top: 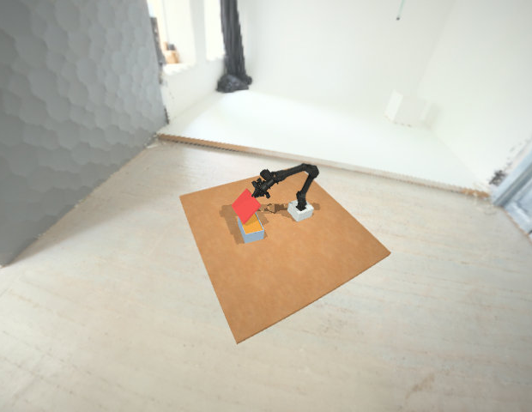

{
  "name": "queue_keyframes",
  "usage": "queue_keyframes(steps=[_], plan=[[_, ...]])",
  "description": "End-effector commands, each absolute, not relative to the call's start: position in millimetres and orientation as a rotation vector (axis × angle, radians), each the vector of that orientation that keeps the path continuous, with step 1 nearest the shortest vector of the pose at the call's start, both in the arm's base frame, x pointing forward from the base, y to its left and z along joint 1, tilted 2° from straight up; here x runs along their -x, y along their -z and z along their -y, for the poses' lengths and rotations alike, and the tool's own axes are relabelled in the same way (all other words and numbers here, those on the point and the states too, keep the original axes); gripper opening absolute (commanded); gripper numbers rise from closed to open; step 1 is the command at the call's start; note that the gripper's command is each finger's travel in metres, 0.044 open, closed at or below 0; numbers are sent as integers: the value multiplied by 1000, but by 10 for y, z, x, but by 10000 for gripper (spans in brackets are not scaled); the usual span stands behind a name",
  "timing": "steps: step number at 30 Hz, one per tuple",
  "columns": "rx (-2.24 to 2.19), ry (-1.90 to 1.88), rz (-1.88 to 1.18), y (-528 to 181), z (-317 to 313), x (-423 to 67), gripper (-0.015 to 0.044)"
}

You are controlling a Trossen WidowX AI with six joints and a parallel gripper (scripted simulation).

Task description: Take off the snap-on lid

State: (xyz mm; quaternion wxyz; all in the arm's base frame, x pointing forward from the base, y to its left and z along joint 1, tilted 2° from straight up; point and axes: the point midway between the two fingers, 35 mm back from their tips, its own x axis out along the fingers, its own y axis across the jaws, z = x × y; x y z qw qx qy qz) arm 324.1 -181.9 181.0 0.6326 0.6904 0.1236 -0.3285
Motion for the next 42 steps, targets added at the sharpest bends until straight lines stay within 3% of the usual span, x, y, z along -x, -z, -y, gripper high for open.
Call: queue_keyframes(steps=[1,42], plan=[[-1571,735,-273,-1874,1911,-3229,0],[-1562,739,-273,-1893,2672,-2921,0]])
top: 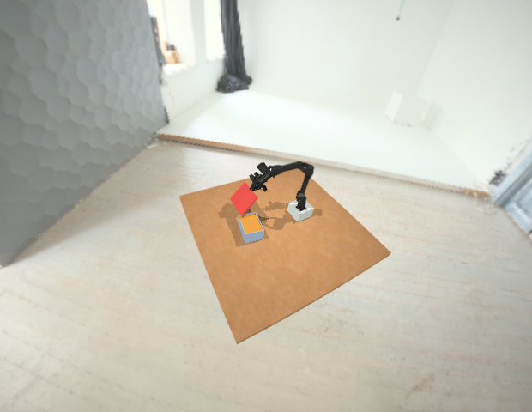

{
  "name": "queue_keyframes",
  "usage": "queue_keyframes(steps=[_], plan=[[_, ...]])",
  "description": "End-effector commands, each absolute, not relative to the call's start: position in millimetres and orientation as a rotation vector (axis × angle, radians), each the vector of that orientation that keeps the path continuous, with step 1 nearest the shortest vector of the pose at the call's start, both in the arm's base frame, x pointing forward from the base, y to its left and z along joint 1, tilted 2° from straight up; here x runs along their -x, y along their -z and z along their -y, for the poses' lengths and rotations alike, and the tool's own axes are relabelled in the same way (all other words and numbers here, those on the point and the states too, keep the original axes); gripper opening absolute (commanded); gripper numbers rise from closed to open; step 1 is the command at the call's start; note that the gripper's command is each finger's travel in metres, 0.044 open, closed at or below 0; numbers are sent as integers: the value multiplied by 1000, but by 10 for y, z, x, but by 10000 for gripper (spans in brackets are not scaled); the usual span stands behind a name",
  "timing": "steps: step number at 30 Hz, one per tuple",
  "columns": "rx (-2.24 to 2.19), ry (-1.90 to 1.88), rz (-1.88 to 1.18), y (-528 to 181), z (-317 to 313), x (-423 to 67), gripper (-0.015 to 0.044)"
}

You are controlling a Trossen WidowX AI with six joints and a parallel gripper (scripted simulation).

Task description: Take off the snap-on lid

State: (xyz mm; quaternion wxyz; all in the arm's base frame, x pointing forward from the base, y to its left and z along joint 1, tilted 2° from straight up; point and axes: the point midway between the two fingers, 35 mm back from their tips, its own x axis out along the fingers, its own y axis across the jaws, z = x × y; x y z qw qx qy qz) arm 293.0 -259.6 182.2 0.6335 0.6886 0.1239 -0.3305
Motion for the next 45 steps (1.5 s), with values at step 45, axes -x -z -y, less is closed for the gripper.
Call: queue_keyframes(steps=[45], plan=[[-1553,742,-273,-1925,3443,-2608,0]])
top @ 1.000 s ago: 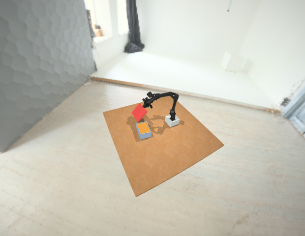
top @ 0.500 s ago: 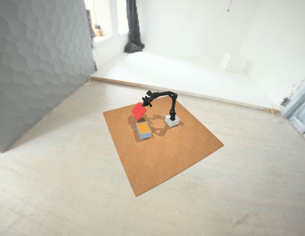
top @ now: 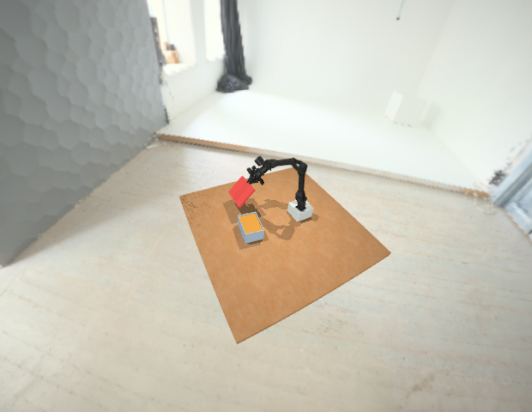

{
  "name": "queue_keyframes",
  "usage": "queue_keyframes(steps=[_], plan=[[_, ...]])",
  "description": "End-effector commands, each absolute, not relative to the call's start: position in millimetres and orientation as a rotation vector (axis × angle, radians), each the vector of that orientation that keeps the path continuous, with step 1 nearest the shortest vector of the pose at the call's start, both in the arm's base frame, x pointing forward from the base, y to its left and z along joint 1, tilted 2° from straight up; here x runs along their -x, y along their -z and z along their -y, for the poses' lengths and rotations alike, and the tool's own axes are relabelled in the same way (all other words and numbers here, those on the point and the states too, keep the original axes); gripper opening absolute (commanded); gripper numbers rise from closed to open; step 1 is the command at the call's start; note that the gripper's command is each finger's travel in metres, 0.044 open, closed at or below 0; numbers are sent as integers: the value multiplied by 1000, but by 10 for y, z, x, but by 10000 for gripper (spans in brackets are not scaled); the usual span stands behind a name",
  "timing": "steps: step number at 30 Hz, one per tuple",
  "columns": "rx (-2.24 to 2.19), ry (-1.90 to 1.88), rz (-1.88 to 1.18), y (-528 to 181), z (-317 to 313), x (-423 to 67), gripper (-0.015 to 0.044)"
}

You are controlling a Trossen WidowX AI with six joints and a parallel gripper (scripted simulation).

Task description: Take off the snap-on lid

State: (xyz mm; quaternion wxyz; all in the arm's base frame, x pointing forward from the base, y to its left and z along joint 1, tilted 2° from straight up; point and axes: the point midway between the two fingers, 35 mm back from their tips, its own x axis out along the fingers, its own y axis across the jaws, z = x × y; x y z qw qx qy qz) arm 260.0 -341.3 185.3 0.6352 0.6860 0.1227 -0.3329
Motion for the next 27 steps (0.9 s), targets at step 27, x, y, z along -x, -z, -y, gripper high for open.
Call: queue_keyframes(steps=[27], plan=[[-1554,742,-273,-1689,3432,-2600,0]])
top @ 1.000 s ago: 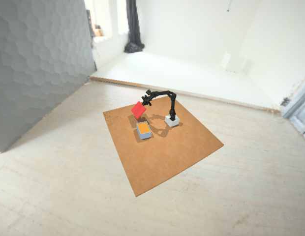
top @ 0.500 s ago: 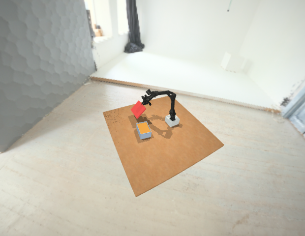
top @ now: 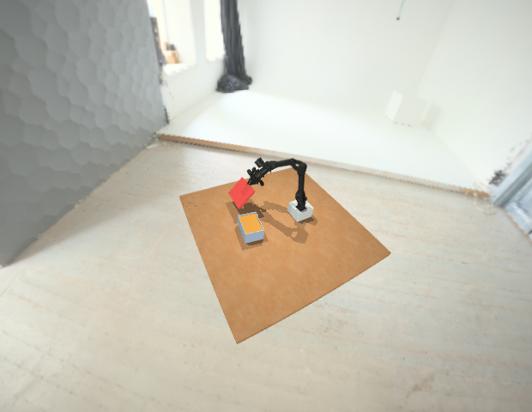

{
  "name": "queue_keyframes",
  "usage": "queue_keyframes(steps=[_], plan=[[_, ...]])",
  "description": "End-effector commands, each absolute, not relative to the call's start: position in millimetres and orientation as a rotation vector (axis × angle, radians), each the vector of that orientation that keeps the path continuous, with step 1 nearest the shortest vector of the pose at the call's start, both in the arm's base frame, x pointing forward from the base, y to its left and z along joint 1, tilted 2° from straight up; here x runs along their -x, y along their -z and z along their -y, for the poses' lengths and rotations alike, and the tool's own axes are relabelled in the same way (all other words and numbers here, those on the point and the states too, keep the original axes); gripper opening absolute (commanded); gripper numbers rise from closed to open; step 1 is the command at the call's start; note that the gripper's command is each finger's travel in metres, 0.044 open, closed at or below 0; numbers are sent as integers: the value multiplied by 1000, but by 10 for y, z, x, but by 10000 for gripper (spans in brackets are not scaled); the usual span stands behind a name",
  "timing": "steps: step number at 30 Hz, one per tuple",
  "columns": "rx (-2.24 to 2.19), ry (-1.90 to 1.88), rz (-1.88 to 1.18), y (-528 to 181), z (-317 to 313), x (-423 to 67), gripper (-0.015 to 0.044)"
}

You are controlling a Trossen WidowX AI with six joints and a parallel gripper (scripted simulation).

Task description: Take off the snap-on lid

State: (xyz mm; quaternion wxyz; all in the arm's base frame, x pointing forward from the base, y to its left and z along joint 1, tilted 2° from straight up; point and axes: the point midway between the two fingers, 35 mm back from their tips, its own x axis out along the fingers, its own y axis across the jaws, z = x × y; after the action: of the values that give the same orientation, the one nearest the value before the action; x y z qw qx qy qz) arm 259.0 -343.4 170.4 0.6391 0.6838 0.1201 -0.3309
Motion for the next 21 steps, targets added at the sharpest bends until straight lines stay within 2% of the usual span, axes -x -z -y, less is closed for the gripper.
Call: queue_keyframes(steps=[1,21], plan=[[-1554,742,-273,-1681,3432,-2600,0],[-1554,742,-273,-1521,3440,-2607,0]])
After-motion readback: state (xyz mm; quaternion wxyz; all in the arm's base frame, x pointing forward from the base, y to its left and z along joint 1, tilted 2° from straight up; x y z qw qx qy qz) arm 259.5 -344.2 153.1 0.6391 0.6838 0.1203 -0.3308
